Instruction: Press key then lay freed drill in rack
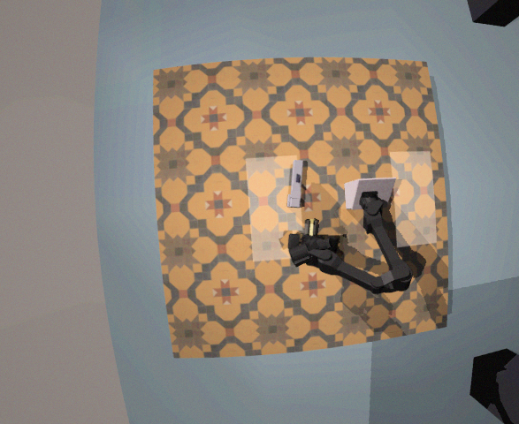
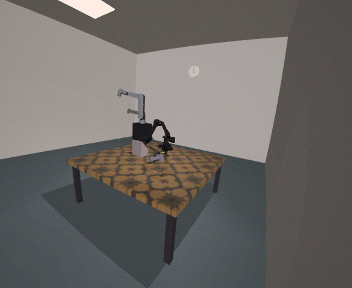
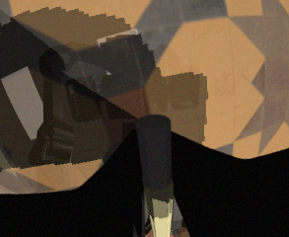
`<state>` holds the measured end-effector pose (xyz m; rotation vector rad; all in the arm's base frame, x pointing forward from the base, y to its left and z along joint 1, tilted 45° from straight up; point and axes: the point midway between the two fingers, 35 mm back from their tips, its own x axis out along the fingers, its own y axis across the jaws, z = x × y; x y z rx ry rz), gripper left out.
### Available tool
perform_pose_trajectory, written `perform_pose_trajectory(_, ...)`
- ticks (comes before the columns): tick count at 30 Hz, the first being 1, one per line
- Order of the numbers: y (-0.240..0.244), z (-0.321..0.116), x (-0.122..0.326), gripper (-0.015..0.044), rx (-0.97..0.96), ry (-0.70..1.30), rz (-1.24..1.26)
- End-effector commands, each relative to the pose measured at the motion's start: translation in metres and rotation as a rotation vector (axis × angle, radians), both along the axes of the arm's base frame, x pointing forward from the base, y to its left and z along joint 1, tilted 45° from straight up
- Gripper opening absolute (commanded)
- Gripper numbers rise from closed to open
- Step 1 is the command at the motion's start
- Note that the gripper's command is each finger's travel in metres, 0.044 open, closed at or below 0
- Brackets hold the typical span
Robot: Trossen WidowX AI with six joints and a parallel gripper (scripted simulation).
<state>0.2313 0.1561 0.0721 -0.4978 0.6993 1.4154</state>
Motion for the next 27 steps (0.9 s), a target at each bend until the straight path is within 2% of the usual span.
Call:
perform_pose_trajectory(1, 0.003, -0.004, 0.000, 0.0000, -0.004, 0.003, -0.003)
perform_pose_trajectory(27, 0.012, -0.017, 0.000, 0.0000, -0.003, 0.003, -0.003)
